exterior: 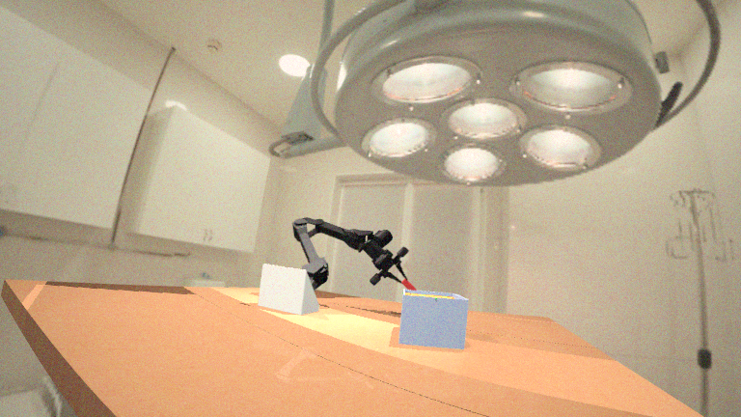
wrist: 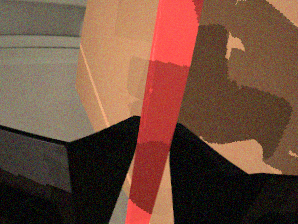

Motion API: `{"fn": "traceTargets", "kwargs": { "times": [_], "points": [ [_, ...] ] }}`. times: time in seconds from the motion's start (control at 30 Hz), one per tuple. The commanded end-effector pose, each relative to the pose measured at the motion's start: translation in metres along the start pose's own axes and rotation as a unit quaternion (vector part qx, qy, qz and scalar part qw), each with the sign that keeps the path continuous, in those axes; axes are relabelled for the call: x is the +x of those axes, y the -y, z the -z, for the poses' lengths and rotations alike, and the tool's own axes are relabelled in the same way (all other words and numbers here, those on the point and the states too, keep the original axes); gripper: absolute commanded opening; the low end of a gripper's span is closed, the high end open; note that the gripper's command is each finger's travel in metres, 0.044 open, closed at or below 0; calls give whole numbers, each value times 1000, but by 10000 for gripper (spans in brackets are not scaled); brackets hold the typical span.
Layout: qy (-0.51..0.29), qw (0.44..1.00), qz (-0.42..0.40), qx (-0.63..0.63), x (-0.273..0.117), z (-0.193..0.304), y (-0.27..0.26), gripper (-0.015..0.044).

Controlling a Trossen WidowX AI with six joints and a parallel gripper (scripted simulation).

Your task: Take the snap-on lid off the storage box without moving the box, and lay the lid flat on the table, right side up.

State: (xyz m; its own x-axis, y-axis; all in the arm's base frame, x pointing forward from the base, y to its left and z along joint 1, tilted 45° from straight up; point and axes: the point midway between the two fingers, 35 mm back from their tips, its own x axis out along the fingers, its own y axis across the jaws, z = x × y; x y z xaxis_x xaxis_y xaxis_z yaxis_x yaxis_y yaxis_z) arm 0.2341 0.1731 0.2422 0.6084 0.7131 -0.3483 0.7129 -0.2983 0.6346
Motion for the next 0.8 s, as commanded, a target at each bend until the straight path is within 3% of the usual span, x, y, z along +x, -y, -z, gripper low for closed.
{"fn": "traceTargets", "kwargs": {
  "times": [0.0, 0.77],
  "points": [
    [1, 1000, 1, 1, 2, -1, 3, 0],
    [1, 1000, 0, 1, 14, -1, 17, 0]
  ]
}}
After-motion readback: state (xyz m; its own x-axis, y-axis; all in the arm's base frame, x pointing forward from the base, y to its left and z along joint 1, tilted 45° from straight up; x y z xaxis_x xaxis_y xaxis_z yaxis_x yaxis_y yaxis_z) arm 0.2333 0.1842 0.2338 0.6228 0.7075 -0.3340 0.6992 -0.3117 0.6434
